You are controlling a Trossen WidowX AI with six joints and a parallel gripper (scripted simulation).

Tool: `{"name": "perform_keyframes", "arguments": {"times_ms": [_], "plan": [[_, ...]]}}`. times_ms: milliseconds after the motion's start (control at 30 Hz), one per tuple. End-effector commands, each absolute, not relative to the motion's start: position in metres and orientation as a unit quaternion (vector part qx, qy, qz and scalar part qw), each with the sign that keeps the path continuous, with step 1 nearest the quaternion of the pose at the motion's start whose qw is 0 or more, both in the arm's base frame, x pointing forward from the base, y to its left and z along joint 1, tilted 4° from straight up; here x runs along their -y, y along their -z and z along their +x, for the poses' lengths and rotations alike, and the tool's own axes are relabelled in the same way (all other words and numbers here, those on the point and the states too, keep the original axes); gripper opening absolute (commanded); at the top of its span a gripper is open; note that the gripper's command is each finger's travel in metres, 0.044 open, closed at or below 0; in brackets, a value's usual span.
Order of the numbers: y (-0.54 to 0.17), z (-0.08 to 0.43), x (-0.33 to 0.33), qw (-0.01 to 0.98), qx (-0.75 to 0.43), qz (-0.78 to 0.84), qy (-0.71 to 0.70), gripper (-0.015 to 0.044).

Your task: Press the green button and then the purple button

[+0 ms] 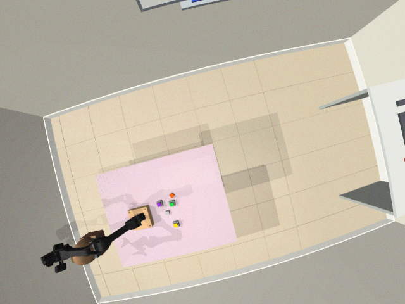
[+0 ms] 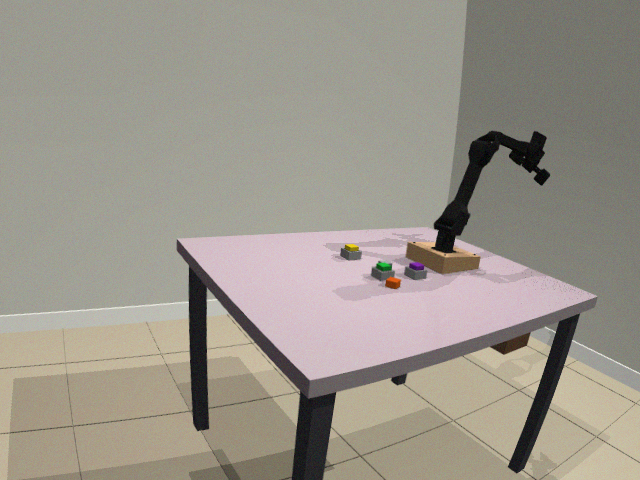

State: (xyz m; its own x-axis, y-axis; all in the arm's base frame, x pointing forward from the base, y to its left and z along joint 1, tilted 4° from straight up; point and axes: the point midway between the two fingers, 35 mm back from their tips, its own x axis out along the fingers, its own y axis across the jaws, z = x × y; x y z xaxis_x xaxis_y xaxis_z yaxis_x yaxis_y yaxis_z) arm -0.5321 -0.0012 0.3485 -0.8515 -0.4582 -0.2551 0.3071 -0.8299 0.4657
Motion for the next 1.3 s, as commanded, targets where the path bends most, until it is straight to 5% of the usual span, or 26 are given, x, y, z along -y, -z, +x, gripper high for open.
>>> {"name": "perform_keyframes", "arguments": {"times_ms": [0, 567, 933, 1267], "plan": [[-0.348, -0.532, -0.003, 0.199, 0.21, 0.182, 0.94, 0.04], [-0.287, -0.415, -0.296, -0.152, 0.309, 0.199, 0.918, 0.04], [-0.247, -0.253, -0.417, -0.364, 0.378, 0.194, 0.829, 0.04], [-0.207, -0.074, -0.456, -0.53, 0.443, 0.183, 0.7, 0.04]]}}
